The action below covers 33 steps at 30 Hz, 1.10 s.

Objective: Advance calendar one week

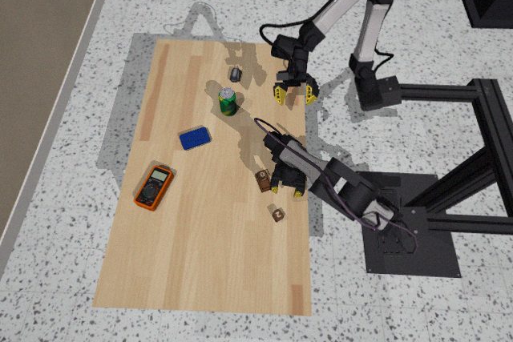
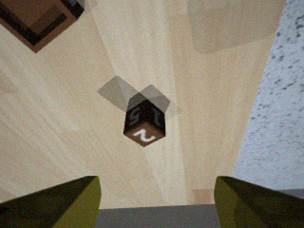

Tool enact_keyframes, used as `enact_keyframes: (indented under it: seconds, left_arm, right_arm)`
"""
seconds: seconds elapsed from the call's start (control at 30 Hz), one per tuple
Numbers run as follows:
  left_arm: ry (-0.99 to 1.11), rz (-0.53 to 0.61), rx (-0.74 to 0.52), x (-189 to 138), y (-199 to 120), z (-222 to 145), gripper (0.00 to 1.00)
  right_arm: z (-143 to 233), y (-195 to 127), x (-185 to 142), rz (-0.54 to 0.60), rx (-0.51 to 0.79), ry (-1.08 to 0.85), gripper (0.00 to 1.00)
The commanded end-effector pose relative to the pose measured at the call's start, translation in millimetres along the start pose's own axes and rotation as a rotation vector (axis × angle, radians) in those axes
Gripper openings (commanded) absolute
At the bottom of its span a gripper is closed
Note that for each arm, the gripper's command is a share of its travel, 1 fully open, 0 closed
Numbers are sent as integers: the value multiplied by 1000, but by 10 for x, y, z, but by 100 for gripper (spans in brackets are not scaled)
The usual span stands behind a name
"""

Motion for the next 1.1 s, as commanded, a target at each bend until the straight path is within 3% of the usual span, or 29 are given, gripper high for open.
enact_keyframes:
  seconds: [0.0,0.3,0.53,0.67,1.07]
  left_arm:
    - [86,80,24,15,-116,53,61]
    - [-76,7,13,-10,-148,81,61]
    - [-473,-90,-99,-166,-27,95,61]
    - [-568,-107,-129,-219,6,101,61]
    - [-1217,-195,-352,-534,206,111,61]
  right_arm:
    - [15,-5,56,-13,0,-20,100]
    - [15,-5,56,-13,0,-20,100]
    - [15,-5,56,-13,0,-20,100]
    - [15,-5,56,-13,0,-20,100]
    - [15,-5,56,-13,0,-20,100]
Point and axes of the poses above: on each arm, the point where the finger pads meet when closed, its own y axis out along the fingers, its own z axis across the jaws, x = y × z, the point moved 6 cm from there along -y, back along the fingers, and after that the axes turned 5 degrees about y, right-handed, at the moved point
